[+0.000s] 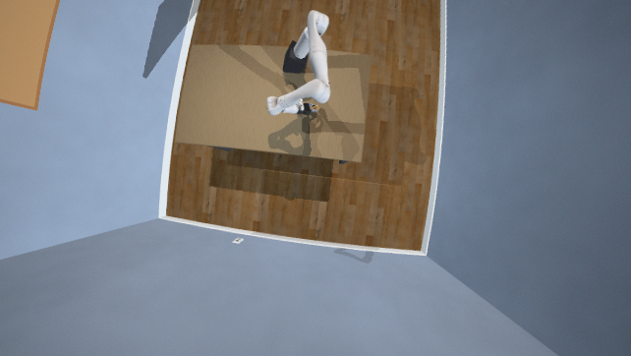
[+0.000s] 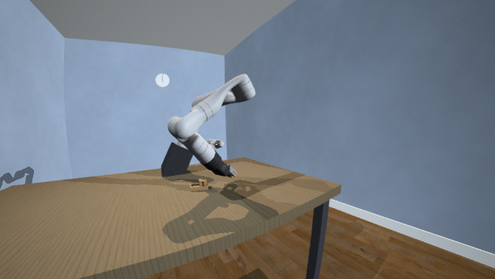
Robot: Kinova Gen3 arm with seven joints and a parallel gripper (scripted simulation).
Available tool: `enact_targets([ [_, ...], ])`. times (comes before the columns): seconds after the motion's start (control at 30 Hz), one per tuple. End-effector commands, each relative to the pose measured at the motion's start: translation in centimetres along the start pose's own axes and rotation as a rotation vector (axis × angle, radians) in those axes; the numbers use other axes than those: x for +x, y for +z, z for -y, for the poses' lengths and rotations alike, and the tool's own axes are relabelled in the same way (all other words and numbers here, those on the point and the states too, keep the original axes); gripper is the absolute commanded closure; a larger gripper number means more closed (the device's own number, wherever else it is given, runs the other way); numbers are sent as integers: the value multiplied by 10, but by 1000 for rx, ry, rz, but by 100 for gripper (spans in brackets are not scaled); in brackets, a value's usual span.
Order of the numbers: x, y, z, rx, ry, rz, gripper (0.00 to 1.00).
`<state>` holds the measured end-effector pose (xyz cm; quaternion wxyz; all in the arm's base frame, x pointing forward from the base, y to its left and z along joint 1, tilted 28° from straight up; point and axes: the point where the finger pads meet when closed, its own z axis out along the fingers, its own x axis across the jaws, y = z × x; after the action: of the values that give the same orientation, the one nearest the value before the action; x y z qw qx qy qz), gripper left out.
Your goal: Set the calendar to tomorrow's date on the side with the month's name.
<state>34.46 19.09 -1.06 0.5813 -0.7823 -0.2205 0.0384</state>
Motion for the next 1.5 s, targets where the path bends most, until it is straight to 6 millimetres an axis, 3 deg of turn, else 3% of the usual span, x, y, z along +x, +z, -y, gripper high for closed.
enact_targets([
  [0.0,-2,4,-4,2,3,3,40],
  [0.63,-2,18,-18,2,3,3,40],
  [1.47,-2,20,-20,2,3,3,40],
])
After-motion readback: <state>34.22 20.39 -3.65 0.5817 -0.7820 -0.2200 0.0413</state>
